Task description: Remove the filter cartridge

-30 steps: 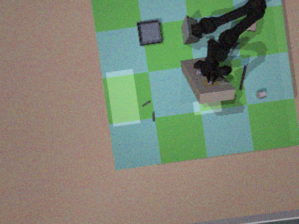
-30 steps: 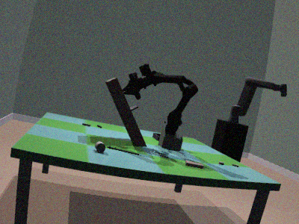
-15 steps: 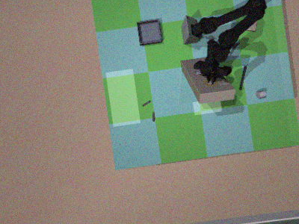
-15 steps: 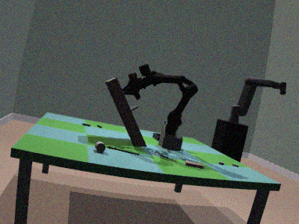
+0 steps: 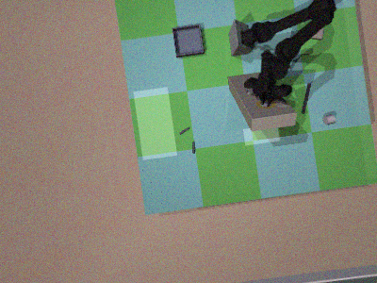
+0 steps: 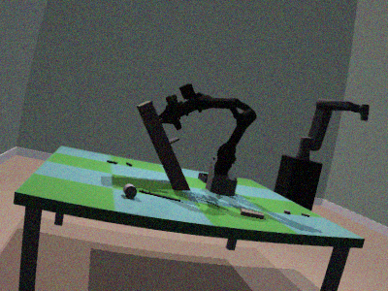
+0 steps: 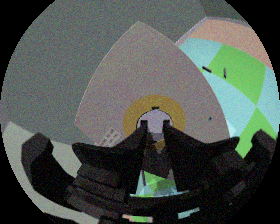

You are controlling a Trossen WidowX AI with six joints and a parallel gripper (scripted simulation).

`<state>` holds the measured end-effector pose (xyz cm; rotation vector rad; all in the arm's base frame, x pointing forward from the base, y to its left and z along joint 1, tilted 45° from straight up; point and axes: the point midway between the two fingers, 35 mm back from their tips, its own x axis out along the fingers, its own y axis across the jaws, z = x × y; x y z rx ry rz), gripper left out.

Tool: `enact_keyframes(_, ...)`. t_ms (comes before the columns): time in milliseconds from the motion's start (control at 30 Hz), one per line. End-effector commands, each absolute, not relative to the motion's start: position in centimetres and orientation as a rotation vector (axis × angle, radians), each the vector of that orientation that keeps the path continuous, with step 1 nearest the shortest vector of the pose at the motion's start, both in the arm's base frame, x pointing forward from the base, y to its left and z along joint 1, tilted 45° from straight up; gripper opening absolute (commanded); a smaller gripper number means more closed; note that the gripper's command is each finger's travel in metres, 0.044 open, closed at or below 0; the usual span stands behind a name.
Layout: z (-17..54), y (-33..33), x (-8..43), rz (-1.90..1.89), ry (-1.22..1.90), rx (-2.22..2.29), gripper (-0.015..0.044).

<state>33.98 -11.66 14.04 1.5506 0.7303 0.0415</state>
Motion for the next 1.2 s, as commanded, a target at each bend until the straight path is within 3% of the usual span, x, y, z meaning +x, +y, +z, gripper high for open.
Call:
enact_keyframes(0,13.85,-11.58,34.19,0.035,0.731,1.555,0.0105)
enact_keyframes(1167,13.72,-11.35,34.70,0.042,0.723,1.561,0.0092)
